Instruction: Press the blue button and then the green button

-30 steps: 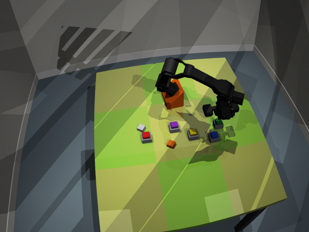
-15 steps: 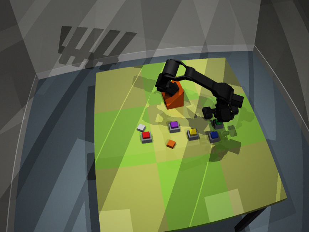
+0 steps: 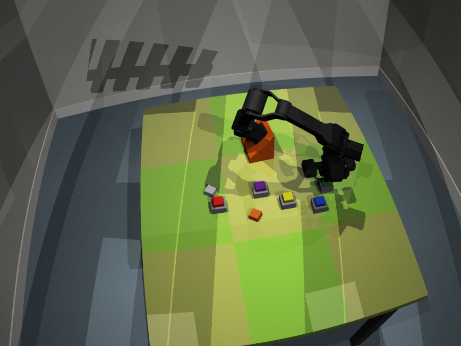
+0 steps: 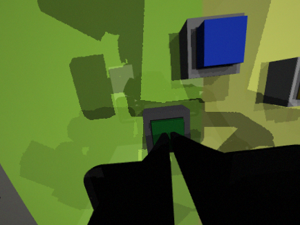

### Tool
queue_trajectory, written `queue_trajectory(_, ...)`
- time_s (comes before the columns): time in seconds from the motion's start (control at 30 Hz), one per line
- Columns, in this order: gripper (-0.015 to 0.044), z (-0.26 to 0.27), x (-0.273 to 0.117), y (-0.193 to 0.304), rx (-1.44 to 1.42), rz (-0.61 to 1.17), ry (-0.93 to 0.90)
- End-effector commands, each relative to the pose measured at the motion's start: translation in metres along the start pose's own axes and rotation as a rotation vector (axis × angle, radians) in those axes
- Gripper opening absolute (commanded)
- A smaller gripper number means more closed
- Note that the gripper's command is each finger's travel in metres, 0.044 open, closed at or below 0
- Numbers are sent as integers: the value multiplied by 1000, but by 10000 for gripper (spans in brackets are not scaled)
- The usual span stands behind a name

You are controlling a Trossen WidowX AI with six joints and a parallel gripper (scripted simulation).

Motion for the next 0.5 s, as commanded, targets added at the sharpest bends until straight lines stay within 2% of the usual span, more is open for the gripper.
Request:
queue_trajectory(0.0, 20, 1, -22, 0, -2, -2, -1)
queue_trajectory(0.17, 20, 0, -33, 0, -5, -3, 0)
queue_trajectory(0.23, 72, 2, -41, -2, -5, -3, 0)
queue_trajectory(0.37, 177, 6, -86, -11, -5, -2, -2)
queue_trajectory(0.47, 256, 6, -95, -13, -5, -2, -2)
Point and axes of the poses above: the point midway between the two fingers, 35 mm back from their tips, its own x axis out along the fingers, its own z axis across the jaws, y = z × x, the point moved 3 cm from there along -x, back along the fingers, and after that the axes turned 8 degrees about x, right-handed, at the moved point
